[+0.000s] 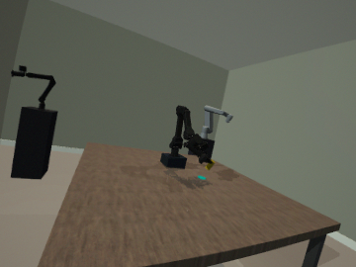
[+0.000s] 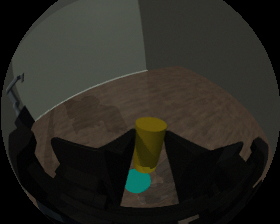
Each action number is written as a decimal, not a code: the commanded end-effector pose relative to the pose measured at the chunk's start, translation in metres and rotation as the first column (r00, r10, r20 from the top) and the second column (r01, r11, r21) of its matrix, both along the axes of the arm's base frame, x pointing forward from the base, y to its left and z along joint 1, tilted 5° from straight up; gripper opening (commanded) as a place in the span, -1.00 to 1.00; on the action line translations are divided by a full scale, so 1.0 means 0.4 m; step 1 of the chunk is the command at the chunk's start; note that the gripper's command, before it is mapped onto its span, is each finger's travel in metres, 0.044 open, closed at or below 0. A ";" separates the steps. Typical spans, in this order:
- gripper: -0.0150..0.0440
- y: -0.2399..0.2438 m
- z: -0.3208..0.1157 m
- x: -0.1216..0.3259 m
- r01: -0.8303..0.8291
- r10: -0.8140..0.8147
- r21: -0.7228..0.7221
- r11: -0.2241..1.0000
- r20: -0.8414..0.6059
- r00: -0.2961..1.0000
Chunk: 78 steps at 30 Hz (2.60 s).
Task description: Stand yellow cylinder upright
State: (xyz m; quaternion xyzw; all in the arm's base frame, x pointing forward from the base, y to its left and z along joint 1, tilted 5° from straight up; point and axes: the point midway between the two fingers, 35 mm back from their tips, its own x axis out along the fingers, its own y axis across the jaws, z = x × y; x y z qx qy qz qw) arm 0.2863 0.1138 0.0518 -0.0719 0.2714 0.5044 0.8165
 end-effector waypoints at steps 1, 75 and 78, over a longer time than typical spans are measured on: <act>-0.14 -0.003 0.003 -0.009 -0.007 0.006 0.028 1.000 0.022 1.000; -0.14 -0.051 0.064 -0.115 -0.102 0.019 0.258 0.961 0.306 0.952; -0.14 -0.051 0.064 -0.115 -0.102 0.019 0.258 0.961 0.306 0.952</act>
